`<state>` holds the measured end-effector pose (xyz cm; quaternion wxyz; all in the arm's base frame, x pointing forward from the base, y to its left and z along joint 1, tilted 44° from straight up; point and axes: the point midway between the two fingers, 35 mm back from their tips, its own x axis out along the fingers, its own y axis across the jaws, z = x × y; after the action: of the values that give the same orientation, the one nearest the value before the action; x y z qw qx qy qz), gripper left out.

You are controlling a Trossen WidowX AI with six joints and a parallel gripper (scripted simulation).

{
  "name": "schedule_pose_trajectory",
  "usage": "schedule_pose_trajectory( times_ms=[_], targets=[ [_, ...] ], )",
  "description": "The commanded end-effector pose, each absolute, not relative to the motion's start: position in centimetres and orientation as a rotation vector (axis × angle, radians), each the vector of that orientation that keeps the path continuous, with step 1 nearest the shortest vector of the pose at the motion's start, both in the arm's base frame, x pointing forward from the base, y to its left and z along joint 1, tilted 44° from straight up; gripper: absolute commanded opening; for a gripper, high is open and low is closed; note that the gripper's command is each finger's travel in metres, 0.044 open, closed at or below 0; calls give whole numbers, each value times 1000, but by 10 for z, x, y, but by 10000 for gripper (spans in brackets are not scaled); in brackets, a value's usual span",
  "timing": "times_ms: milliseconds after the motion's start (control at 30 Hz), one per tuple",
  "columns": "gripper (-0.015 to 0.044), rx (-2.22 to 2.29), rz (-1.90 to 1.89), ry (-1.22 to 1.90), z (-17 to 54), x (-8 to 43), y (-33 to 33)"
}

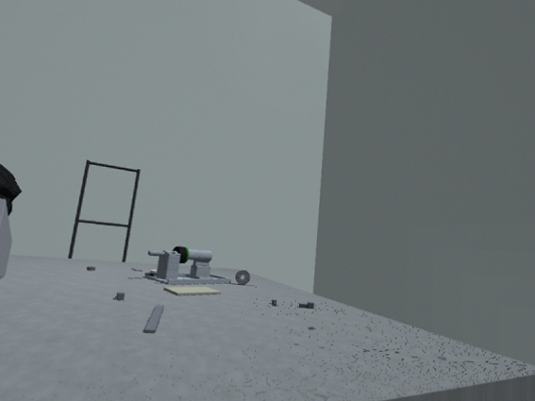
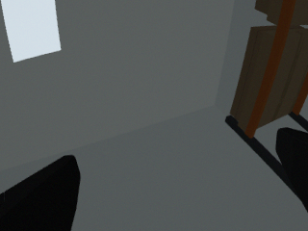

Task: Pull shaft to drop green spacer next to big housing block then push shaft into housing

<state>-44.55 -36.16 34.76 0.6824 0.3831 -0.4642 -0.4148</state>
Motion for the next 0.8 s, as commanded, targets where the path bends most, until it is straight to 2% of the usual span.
schedule_pose_trajectory(
  times_ms=[0, 33, 300, 533, 767],
  targets=[
    [426, 855, -931, -1035, 347, -444, -364],
    [440, 841, -932, -1016, 346, -438, -371],
    [440, 616, -918, -747, 323, -341, -468],
    [440, 378, -865, -519, 299, -227, -532],
    [440, 136, -775, -329, 274, -102, -564]
  ],
)
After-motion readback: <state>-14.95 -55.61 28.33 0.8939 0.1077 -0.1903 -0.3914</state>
